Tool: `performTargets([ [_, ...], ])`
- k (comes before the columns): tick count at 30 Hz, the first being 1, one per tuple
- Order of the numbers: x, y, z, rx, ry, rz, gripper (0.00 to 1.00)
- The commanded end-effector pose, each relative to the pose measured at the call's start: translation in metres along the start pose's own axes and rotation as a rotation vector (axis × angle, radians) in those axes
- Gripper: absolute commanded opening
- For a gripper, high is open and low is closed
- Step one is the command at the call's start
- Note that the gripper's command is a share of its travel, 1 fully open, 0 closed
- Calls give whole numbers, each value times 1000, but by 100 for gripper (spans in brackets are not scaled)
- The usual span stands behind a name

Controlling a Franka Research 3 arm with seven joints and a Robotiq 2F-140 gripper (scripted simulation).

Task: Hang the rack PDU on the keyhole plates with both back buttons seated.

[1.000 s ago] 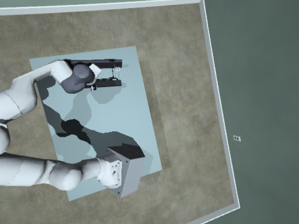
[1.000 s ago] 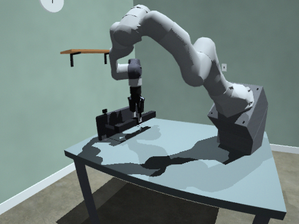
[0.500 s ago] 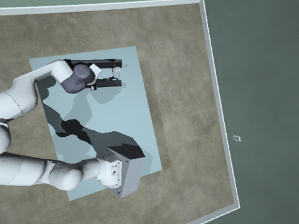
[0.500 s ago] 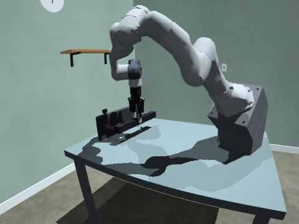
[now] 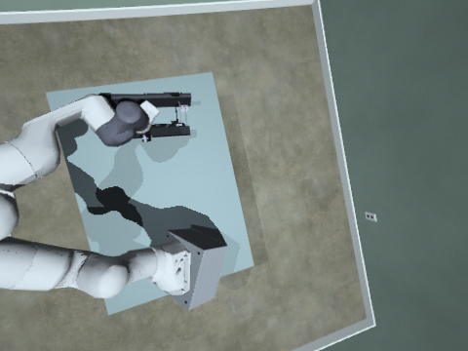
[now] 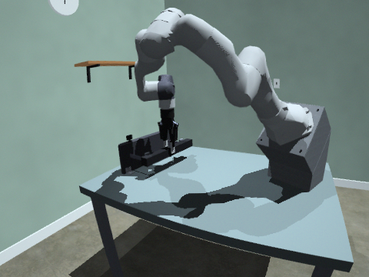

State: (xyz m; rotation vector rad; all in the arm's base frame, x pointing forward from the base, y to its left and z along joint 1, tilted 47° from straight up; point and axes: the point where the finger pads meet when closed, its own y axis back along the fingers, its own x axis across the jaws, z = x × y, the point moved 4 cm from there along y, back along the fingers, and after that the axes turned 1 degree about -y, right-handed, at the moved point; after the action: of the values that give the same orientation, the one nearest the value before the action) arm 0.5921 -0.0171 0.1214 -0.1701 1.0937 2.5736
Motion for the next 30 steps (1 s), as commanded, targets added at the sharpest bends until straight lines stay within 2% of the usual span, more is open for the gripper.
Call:
performTargets([
  [1, -3, 0, -1, 5, 0, -8, 0],
  [25, -3, 0, -1, 5, 0, -8, 0],
  [26, -3, 0, -1, 5, 0, -8, 100],
  [30, -3, 0, -1, 5, 0, -8, 100],
])
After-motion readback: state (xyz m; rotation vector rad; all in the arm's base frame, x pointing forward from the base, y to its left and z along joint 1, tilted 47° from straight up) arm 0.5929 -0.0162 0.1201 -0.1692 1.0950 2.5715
